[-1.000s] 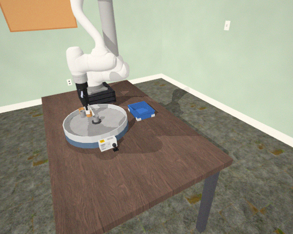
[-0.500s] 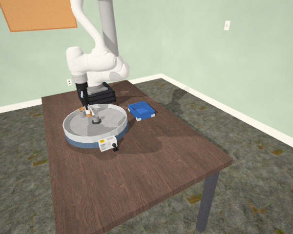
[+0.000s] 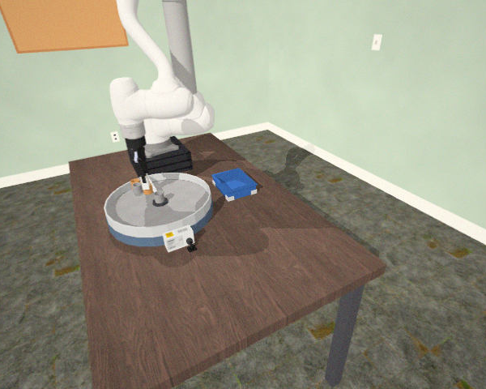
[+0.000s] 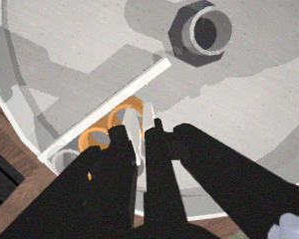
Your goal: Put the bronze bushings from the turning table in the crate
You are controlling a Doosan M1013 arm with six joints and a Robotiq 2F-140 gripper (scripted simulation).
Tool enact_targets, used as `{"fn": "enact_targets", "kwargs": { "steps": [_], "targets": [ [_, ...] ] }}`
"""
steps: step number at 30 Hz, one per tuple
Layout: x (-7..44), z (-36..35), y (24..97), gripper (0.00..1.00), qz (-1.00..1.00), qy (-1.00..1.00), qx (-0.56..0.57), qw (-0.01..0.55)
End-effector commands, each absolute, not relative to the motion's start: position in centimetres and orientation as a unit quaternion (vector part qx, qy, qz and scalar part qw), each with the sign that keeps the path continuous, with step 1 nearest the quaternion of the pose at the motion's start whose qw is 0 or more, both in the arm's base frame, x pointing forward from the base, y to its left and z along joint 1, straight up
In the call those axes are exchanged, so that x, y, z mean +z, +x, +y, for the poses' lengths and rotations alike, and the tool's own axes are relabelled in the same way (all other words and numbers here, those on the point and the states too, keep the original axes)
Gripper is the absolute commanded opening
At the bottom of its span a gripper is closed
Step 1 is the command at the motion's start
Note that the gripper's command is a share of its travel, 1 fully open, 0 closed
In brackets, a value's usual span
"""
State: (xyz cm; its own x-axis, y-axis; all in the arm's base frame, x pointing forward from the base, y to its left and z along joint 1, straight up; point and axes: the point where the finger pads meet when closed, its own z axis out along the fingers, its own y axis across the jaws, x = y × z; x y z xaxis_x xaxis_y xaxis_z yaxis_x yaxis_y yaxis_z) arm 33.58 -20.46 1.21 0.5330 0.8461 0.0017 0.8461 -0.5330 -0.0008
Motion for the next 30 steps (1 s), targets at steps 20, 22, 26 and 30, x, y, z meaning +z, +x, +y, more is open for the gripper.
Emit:
{"fn": "enact_targets", "kwargs": {
  "steps": [20,22,26,30],
  "targets": [
    [1.2,-20.4,33.5,0.0,-0.483,-0.875,0.0,0.001],
    [1.3,-20.4,33.5,0.0,-0.483,-0.875,0.0,0.001],
    [1.5,-20.4,33.5,0.0,-0.483,-0.875,0.0,0.001],
    [2.4,-20.4,33.5,0.0,-0.483,-0.875,0.0,0.001]
  ]
}}
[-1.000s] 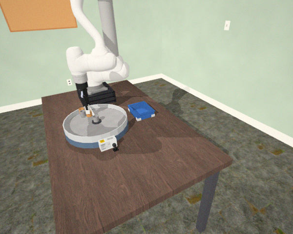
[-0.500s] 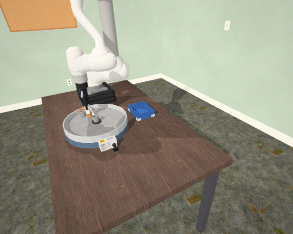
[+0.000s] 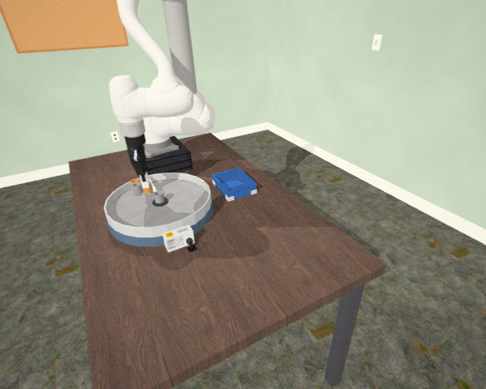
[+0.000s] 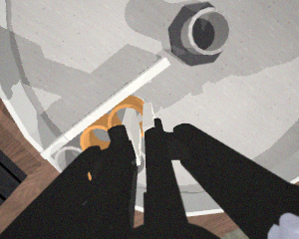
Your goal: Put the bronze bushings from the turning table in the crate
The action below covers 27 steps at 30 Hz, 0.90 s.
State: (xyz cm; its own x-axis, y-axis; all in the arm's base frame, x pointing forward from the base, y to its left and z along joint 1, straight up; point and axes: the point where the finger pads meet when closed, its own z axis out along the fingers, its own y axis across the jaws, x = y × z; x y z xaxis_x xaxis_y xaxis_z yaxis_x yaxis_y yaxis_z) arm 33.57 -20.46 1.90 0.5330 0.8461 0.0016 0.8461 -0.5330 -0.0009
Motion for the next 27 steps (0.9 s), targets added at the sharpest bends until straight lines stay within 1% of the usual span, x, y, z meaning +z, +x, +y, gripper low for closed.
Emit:
{"fn": "enact_targets", "kwargs": {
  "steps": [1,10,18,27],
  "targets": [
    [2.8,-20.4,33.5,0.0,-0.483,-0.875,0.0,0.001],
    [6.9,-20.4,33.5,0.0,-0.483,-0.875,0.0,0.001],
    [8.6,-20.4,33.5,0.0,-0.483,-0.875,0.0,0.001],
    [8.8,-20.4,33.5,0.0,-0.483,-0.875,0.0,0.001]
  ]
}}
